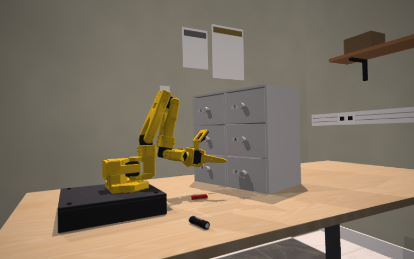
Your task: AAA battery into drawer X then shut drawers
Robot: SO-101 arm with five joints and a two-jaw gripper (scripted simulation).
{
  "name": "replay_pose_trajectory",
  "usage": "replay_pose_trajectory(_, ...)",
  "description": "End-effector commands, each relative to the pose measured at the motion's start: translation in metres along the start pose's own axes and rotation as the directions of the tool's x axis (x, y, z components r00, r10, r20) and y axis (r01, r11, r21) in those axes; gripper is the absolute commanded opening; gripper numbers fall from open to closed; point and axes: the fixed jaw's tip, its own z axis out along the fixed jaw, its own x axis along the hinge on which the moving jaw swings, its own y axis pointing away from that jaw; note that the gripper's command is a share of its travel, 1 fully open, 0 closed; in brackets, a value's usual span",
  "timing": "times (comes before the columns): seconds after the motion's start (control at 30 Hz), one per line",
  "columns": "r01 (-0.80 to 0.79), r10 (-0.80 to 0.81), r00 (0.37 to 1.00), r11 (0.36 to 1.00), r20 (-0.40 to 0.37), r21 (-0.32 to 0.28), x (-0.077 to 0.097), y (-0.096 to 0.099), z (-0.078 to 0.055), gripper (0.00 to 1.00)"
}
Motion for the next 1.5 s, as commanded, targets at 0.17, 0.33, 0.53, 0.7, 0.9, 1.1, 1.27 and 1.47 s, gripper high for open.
replay_pose_trajectory(0.17, -0.01, 0.01, 1.0, 1.0, -0.008, 0.013, 0.0021, -0.0031, -0.001, 0.5)
replay_pose_trajectory(0.33, -0.01, 0.01, 1.0, 1.0, -0.011, 0.017, 0.0028, -0.0039, -0.0012, 0.5)
replay_pose_trajectory(0.53, -0.01, 0.011, 1.0, 1.0, -0.014, 0.02, 0.0035, -0.0048, -0.0015, 0.5)
replay_pose_trajectory(0.7, -0.011, 0.011, 1.0, 1.0, -0.015, 0.022, 0.0039, -0.0052, -0.0016, 0.5)
replay_pose_trajectory(0.9, -0.011, 0.011, 1.0, 1.0, -0.017, 0.024, 0.0044, -0.0057, -0.0017, 0.5)
replay_pose_trajectory(1.1, -0.011, 0.011, 1.0, 1.0, -0.017, 0.024, 0.0044, -0.0057, -0.0017, 0.5)
replay_pose_trajectory(1.27, -0.011, 0.011, 1.0, 1.0, -0.017, 0.024, 0.0044, -0.0057, -0.0017, 0.5)
replay_pose_trajectory(1.47, -0.011, 0.011, 1.0, 1.0, -0.017, 0.024, 0.0044, -0.0057, -0.0017, 0.5)
